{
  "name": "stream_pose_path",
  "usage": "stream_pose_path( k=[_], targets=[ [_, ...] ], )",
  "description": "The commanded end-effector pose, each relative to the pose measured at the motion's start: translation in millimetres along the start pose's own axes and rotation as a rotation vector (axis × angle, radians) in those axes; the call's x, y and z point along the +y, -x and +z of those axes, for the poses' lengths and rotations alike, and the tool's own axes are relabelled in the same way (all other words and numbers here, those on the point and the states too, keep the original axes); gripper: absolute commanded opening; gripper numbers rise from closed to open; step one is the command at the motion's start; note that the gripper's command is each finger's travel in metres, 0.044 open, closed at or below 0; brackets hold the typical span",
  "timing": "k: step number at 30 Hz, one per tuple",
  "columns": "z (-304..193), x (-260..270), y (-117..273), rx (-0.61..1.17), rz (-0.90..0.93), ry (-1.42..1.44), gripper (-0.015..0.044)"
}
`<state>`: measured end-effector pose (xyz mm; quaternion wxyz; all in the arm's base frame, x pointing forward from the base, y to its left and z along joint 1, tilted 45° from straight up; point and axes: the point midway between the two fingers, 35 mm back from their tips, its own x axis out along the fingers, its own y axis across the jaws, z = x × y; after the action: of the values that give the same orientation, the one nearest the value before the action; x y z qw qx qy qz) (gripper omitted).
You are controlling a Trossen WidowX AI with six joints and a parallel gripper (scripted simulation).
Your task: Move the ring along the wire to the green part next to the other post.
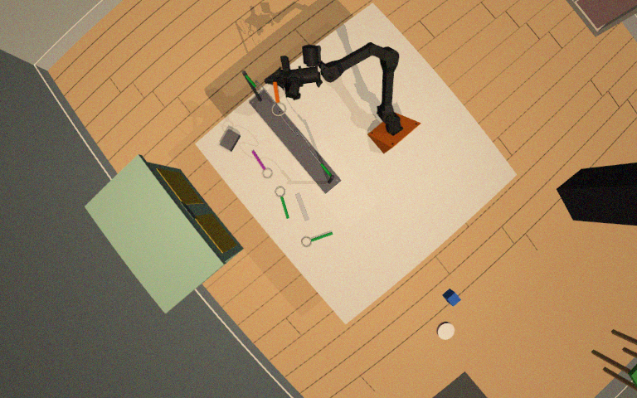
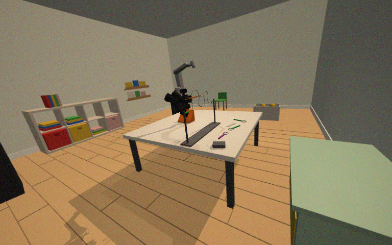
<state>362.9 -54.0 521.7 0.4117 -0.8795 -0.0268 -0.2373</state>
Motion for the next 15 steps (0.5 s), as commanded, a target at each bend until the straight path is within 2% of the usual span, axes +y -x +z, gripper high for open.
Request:
stream_pose_path(
  k=[1,15],
  targets=[
    [1.7,-1.2,-0.3,-0.012,-0.030,0.055,-0.0150],
    [2.6,-9.0,-0.6,-0.033,-0.127,0.227,-0.0150]
  ],
)
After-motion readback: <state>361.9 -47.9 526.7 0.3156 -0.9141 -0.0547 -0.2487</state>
